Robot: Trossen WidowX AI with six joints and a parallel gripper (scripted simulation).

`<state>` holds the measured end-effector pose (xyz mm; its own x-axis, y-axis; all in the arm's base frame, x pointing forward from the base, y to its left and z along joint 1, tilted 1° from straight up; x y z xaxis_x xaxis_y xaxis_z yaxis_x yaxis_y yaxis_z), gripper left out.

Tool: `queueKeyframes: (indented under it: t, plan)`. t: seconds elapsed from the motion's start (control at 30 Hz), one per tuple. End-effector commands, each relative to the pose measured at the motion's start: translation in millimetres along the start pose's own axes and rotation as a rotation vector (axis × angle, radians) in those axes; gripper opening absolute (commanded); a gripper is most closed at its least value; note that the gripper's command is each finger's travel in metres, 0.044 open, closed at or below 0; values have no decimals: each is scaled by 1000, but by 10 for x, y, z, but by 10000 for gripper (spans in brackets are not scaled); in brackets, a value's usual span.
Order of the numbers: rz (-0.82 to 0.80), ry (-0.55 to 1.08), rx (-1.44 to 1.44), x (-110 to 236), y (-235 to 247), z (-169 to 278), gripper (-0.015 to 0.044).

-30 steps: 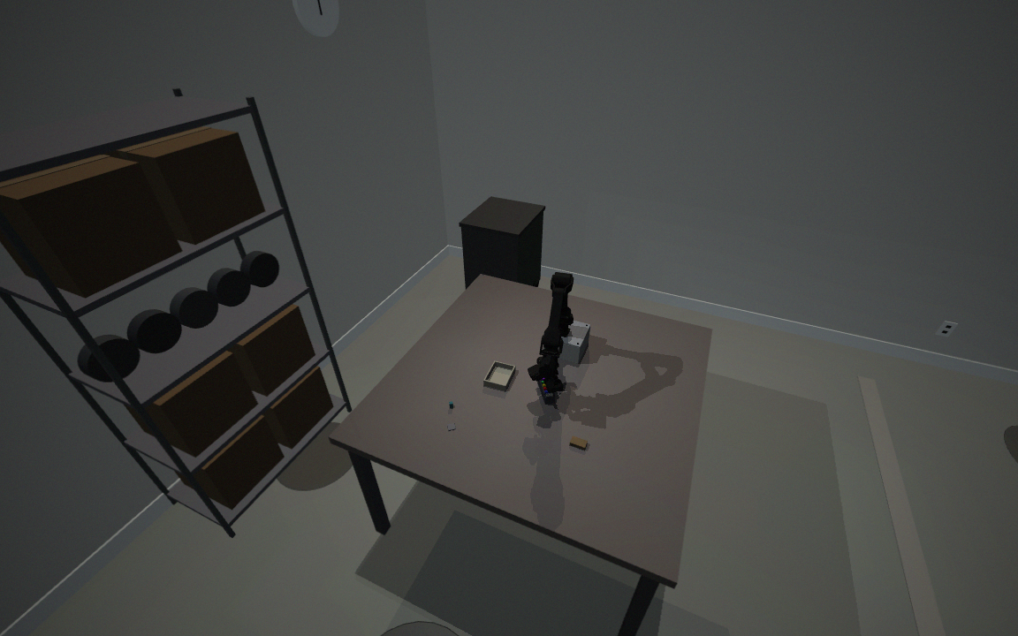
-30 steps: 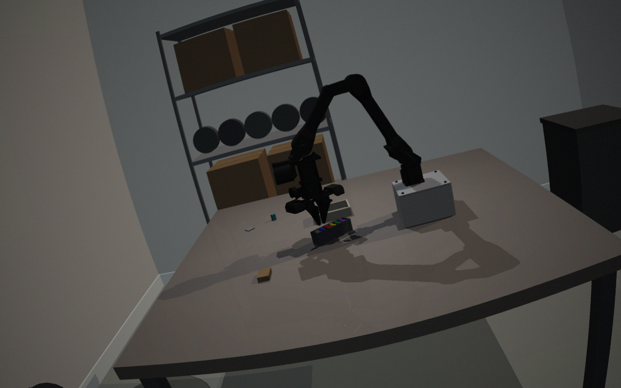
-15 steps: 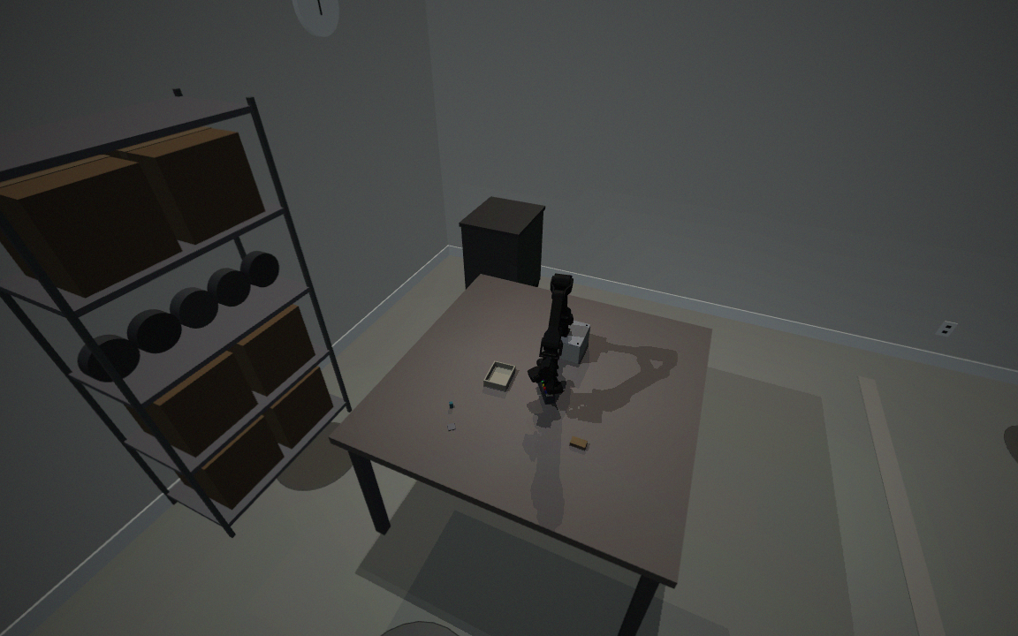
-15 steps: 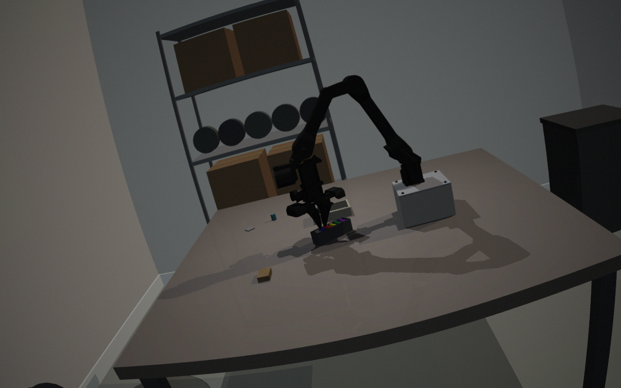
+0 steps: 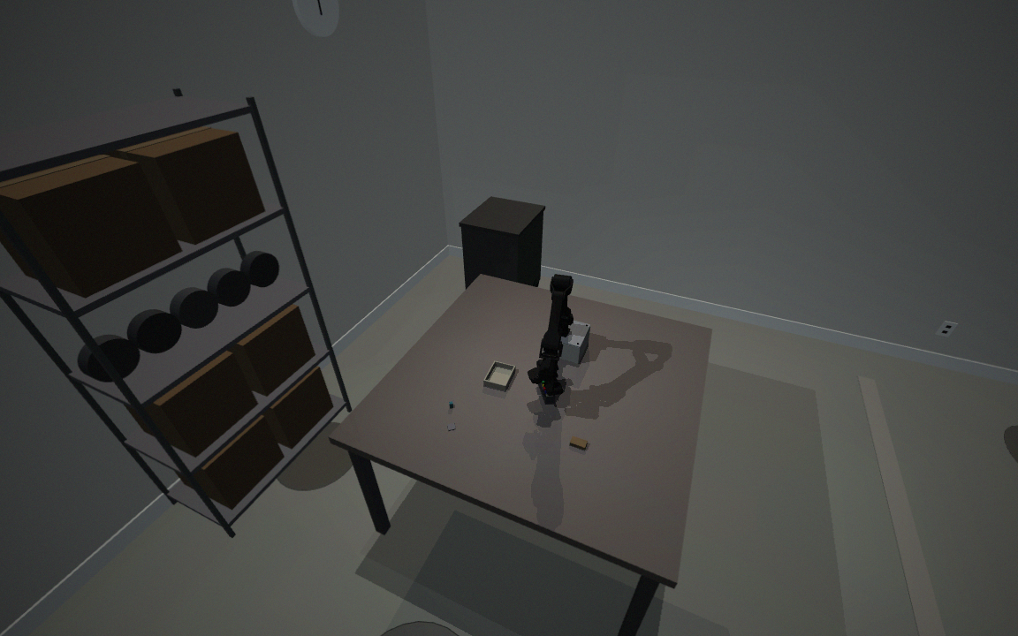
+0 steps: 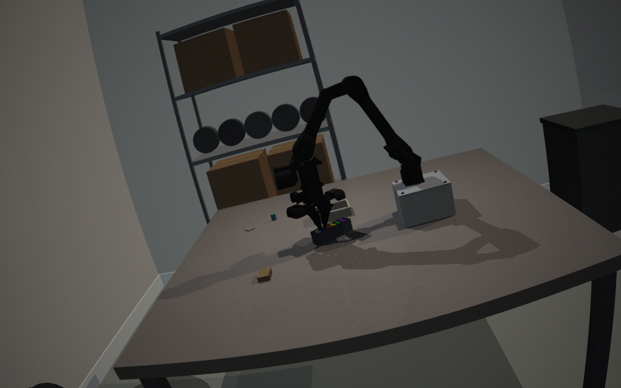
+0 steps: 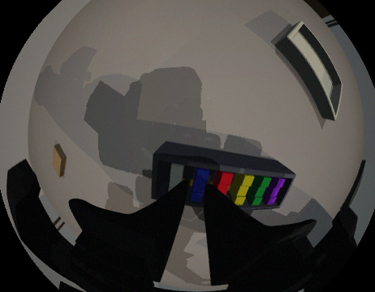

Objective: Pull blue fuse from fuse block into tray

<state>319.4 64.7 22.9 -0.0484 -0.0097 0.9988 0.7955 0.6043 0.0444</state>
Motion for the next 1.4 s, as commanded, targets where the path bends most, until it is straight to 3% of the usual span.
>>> queueKeyframes:
  t: [0.0,0.63,0.97,1.37]
  plan:
    - [7,-3,-4,-54,-18,-1,69]
    - [7,-3,-4,-60,-18,-1,69]
    - [5,2,0,-54,-12,5,2]
    - [5,2,0,-17,-9,4,0]
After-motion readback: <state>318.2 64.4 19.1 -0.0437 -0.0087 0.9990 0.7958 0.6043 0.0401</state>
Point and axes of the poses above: the point midway between the two fingers, 35 mm back from their tips, its own x axis back along the fingers, its own y axis across the jaws, z = x × y, the point moved 4 cm from there along x, back along the fingers
